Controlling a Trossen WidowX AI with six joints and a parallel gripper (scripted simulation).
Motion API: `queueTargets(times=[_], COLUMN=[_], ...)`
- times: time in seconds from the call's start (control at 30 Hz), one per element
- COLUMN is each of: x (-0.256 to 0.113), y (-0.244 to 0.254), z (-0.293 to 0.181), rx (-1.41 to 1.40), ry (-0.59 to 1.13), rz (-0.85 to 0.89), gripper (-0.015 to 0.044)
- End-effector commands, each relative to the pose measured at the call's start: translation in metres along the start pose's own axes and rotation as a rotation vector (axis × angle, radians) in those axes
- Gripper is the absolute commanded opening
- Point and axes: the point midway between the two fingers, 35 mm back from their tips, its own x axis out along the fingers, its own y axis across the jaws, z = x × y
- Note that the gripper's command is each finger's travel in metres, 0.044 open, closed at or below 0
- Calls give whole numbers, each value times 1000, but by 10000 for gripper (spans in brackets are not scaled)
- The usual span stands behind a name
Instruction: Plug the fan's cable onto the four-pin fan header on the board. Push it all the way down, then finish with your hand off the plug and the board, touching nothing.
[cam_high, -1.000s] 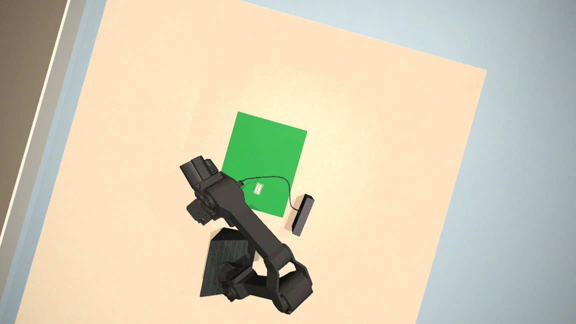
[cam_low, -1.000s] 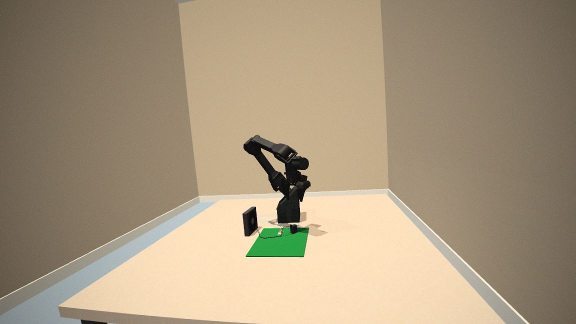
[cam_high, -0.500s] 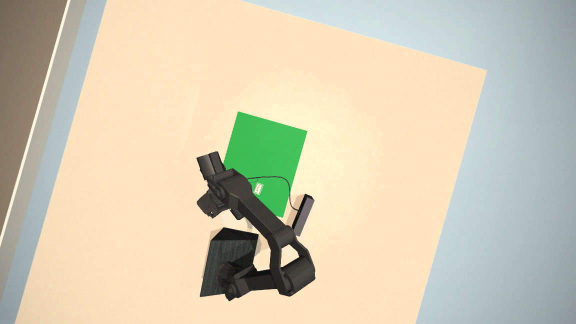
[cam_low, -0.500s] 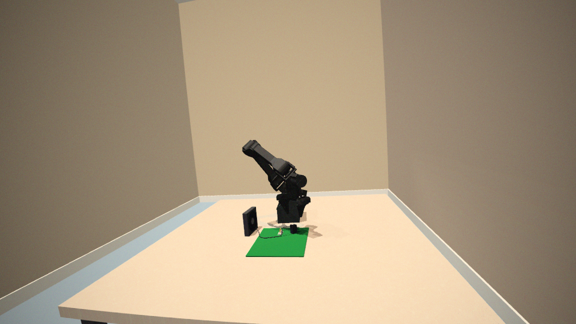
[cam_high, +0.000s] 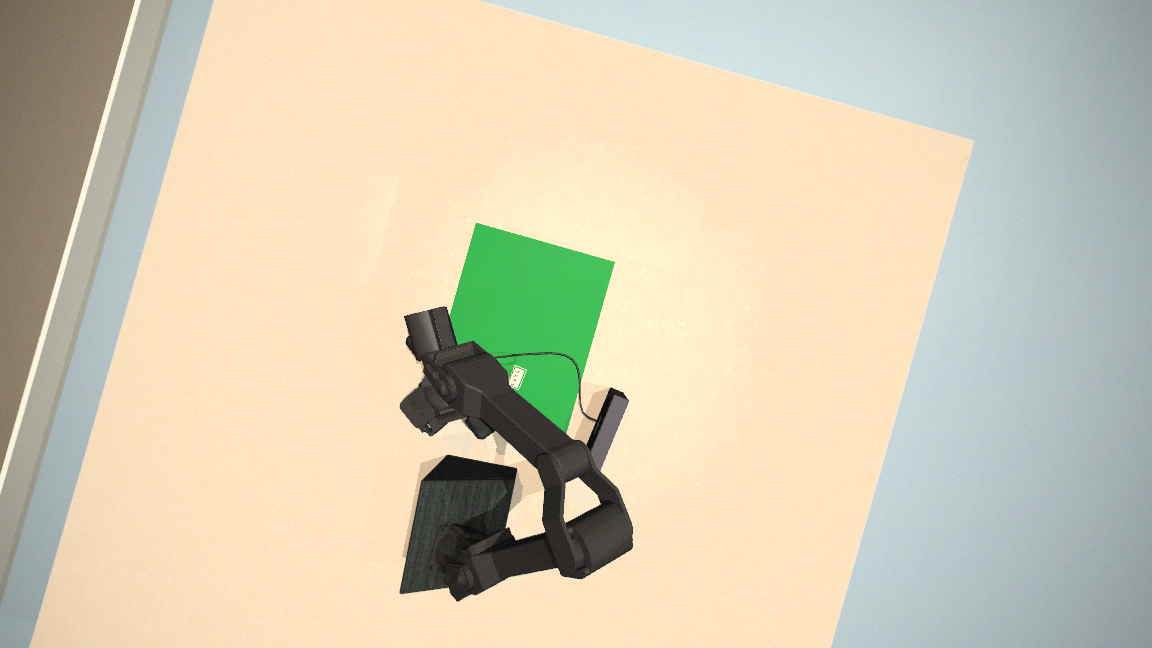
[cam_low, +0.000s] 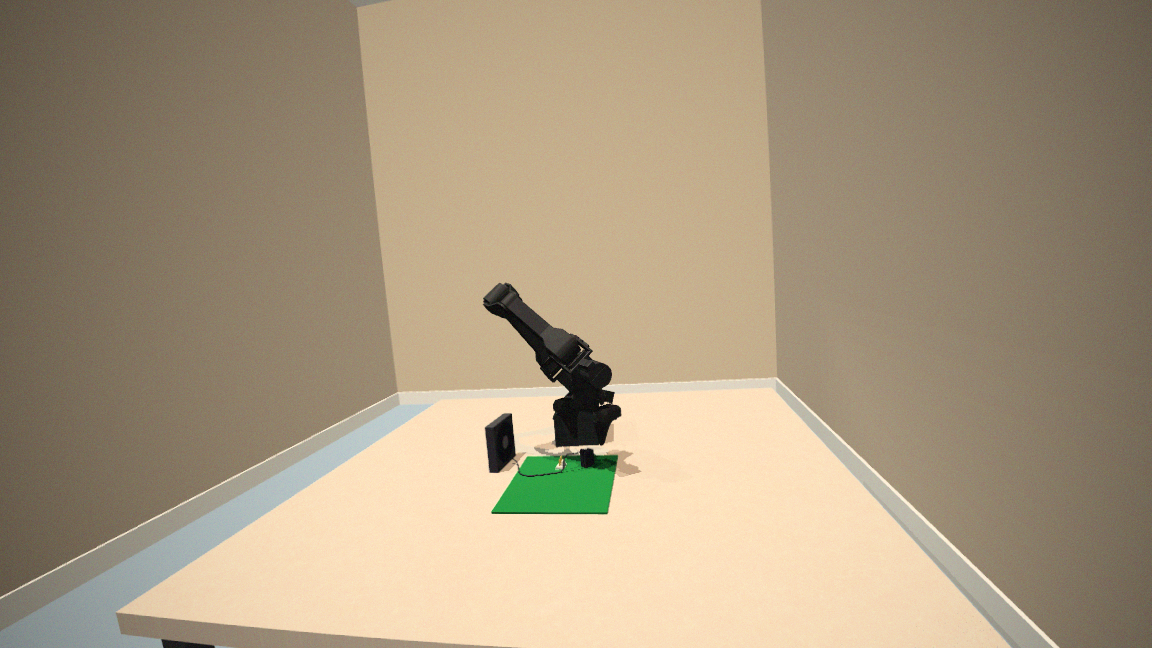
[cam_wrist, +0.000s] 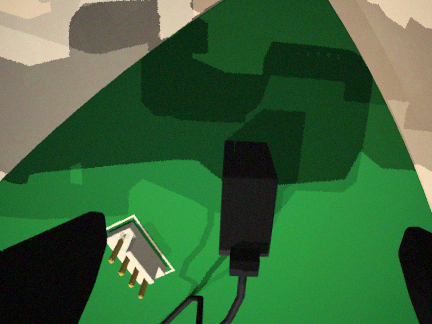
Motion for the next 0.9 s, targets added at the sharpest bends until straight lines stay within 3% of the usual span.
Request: queueTargets(times=[0.0,0.87], x=[7,49], y=[2,3], z=[0,1], rx=[-7,-7], ry=[0,1], rz=[7,9], gripper=[440,440])
